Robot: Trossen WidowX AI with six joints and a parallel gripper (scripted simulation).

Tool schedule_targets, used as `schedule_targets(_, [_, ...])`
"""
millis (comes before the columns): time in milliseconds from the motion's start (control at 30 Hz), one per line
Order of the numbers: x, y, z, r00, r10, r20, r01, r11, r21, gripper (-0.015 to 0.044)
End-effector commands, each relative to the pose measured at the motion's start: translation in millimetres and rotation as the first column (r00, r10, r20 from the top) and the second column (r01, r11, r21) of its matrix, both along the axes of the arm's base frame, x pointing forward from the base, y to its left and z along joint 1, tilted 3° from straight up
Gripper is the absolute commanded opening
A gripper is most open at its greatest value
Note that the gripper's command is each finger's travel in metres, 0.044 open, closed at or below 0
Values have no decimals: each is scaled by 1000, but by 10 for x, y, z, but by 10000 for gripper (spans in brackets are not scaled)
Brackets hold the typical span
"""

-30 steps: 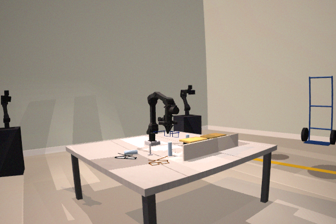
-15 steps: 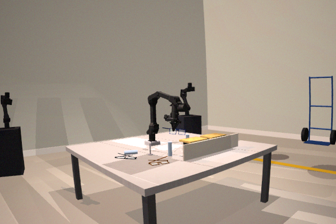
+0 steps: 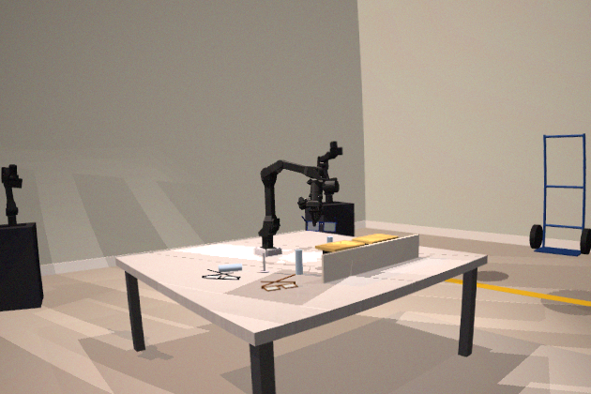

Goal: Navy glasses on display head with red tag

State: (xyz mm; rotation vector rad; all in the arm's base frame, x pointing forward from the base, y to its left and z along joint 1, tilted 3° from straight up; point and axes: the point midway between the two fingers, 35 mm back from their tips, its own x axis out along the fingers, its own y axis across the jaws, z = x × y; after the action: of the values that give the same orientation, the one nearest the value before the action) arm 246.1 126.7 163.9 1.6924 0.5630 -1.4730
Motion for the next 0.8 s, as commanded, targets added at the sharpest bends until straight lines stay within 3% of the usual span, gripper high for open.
schedule_targets(0, [-51, 155, 75, 998, 56, 37, -55, 998, -20, 0])
schedule_targets(767, [-546, 919, 395, 913, 356, 200, -342, 934, -100, 0])
